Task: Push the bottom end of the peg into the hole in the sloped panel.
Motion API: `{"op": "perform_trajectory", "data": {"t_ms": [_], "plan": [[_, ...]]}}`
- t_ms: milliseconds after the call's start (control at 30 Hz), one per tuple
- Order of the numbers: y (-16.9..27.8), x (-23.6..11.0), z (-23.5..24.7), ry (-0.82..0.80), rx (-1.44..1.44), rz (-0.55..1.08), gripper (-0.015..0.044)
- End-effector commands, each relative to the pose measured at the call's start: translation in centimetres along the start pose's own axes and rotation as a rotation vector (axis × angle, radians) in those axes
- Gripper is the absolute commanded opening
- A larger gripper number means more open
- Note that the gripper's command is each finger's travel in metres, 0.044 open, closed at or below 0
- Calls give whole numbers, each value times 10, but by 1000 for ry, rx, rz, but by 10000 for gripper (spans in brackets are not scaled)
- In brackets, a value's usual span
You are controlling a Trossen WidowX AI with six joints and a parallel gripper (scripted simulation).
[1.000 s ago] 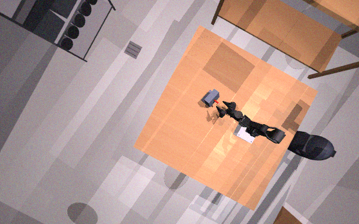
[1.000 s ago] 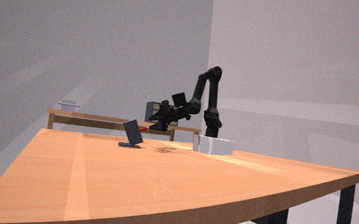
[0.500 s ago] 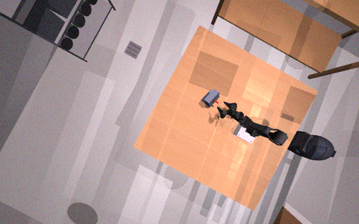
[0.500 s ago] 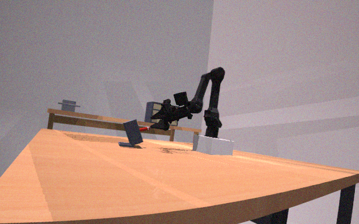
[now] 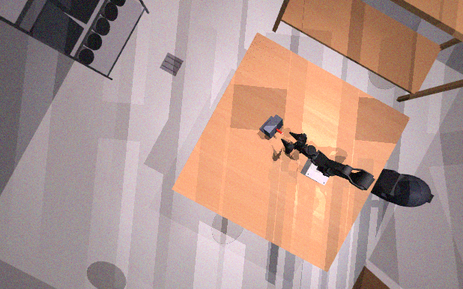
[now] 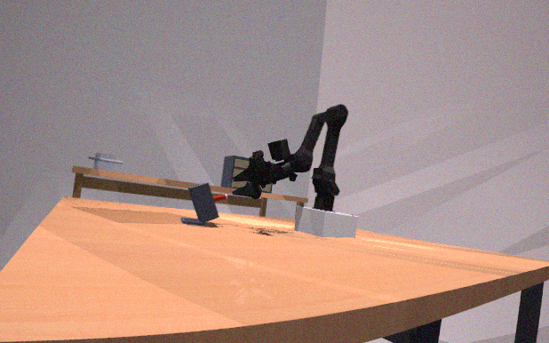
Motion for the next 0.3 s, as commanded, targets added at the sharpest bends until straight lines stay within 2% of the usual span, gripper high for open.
{"op": "perform_trajectory", "data": {"t_ms": [0, 267], "plan": [[0, -3, 0, 3, 3, 0, 440], [-1, -8, 0, 3, 3, 0, 440]]}}
Point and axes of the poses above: the point midway between the two fingers, 35 mm back from their tips, its own x axis out along the fingers, its own z axis across the jaws, y = z × x, the point moved 2 cm from there along -x, back along the fingers, and after that the axes turned 15 degrees about -x, right-handed, at the moved point
